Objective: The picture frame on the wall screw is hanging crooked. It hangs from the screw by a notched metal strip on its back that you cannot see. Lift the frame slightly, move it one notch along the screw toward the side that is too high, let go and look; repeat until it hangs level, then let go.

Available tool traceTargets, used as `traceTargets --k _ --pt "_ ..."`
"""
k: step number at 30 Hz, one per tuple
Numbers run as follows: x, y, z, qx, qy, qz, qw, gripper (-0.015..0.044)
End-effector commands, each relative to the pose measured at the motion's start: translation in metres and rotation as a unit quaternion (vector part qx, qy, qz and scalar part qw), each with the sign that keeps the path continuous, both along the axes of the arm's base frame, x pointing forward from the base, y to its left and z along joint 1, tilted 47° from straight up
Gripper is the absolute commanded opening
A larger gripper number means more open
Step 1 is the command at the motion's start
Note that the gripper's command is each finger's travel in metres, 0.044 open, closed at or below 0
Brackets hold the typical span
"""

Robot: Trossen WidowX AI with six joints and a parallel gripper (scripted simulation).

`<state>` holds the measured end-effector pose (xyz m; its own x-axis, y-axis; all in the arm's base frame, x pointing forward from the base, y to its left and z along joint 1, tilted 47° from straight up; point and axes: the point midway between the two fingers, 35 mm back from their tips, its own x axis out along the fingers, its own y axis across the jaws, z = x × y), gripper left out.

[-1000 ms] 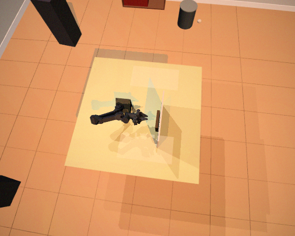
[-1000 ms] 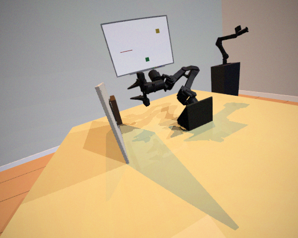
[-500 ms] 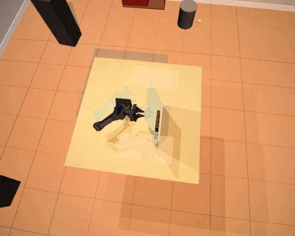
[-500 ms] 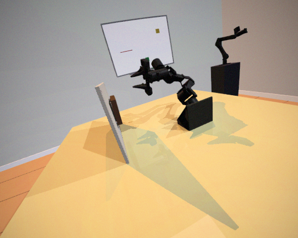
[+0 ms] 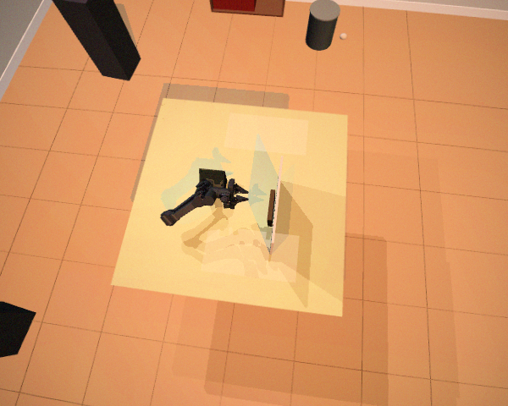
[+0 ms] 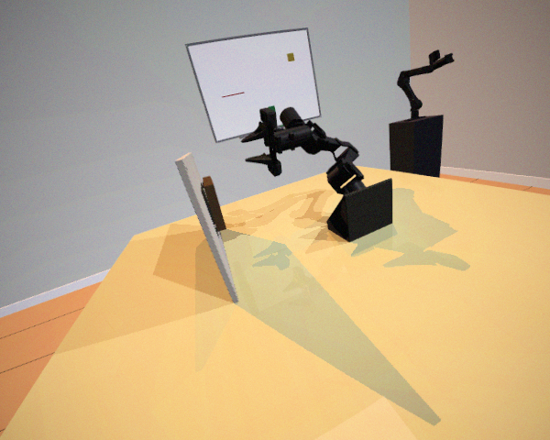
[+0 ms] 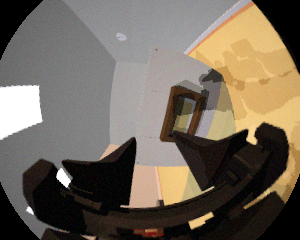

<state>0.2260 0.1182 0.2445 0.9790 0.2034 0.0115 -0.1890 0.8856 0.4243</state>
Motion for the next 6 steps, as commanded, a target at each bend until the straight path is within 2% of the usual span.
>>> traceTargets --k 1,6 --pt "0.0001 -0.0006 0.0001 -0.003 0.000 -0.002 1.000 0.0260" --pt "0.0001 -0.0006 0.0001 -0.003 0.000 -0.002 1.000 0.0260"
